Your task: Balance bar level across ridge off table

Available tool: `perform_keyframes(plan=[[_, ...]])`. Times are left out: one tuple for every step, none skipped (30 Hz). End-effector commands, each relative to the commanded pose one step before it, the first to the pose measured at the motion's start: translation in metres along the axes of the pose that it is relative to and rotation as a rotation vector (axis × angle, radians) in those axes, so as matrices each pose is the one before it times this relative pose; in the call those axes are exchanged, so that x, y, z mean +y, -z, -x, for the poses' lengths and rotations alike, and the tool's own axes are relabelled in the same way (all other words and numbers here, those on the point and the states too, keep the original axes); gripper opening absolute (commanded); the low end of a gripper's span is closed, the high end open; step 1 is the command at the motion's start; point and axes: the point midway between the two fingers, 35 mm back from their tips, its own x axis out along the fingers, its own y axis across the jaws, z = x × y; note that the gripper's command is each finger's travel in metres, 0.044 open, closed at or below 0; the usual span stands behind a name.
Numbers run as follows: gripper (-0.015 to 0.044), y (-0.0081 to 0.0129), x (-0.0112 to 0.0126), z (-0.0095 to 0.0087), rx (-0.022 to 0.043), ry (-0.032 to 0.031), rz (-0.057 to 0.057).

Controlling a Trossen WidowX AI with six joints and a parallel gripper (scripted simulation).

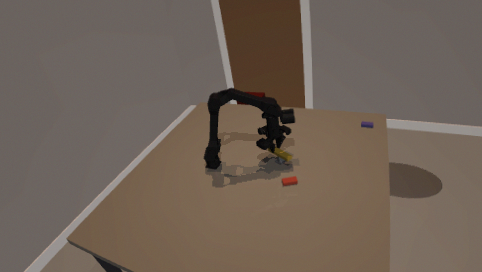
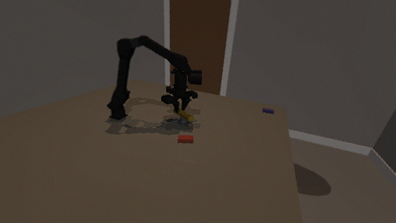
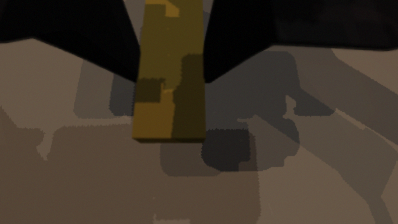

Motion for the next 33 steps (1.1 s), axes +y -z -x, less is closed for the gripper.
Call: perform_keyframes(plan=[[0.0000,0.00000,0.00000,0.00001,0.00002,0.00003,0.0000],[0.0000,0.00000,0.00000,0.00000,0.00000,0.00000,0.0000],[0.0000,0.00000,0.00000,0.00000,0.00000,0.00000,0.0000],[0.0000,0.00000,0.00000,0.00000,0.00000,0.00000,0.0000],[0.0000,0.00000,0.00000,0.00000,0.00000,0.00000,0.0000],[0.0000,0.00000,0.00000,0.00000,0.00000,0.00000,0.0000],[0.0000,0.00000,0.00000,0.00000,0.00000,0.00000,0.0000],[0.0000,0.00000,0.00000,0.00000,0.00000,0.00000,0.0000],[0.0026,0.00000,0.00000,0.00000,0.00000,0.00000,0.0000],[0.0053,0.00000,0.00000,0.00000,0.00000,0.00000,0.0000],[0.0079,0.00000,0.00000,0.00000,0.00000,0.00000,0.0000],[0.0105,0.00000,0.00000,0.00000,0.00000,0.00000,0.0000],[0.0131,0.00000,0.00000,0.00000,0.00000,0.00000,0.0000],[0.0157,0.00000,0.00000,0.00000,0.00000,0.00000,0.0000],[0.0167,0.00000,0.00000,0.00000,0.00000,0.00000,0.0000],[0.0167,0.00000,0.00000,0.00000,0.00000,0.00000,0.0000],[0.0167,0.00000,0.00000,0.00000,0.00000,0.00000,0.0000],[0.0167,0.00000,0.00000,0.00000,0.00000,0.00000,0.0000],[0.0167,0.00000,0.00000,0.00000,0.00000,0.00000,0.0000],[0.0167,0.00000,0.00000,0.00000,0.00000,0.00000,0.0000],[0.0167,0.00000,0.00000,0.00000,0.00000,0.00000,0.0000],[0.0167,0.00000,0.00000,0.00000,0.00000,0.00000,0.0000],[0.0167,0.00000,0.00000,0.00000,0.00000,0.00000,0.0000],[0.0167,0.00000,0.00000,0.00000,0.00000,0.00000,0.0000],[0.0167,0.00000,0.00000,0.00000,0.00000,0.00000,0.0000],[0.0167,0.00000,0.00000,0.00000,0.00000,0.00000,0.0000],[0.0167,0.00000,0.00000,0.00000,0.00000,0.00000,0.0000],[0.0167,0.00000,0.00000,0.00000,0.00000,0.00000,0.0000],[0.0168,0.00000,0.00000,0.00000,0.00000,0.00000,0.0000],[0.0168,0.00000,0.00000,0.00000,0.00000,0.00000,0.0000],[0.0168,0.00000,0.00000,0.00000,0.00000,0.00000,0.0000],[0.0168,0.00000,0.00000,0.00000,0.00000,0.00000,0.0000],[0.0168,0.00000,0.00000,0.00000,0.00000,0.00000,0.0000]])
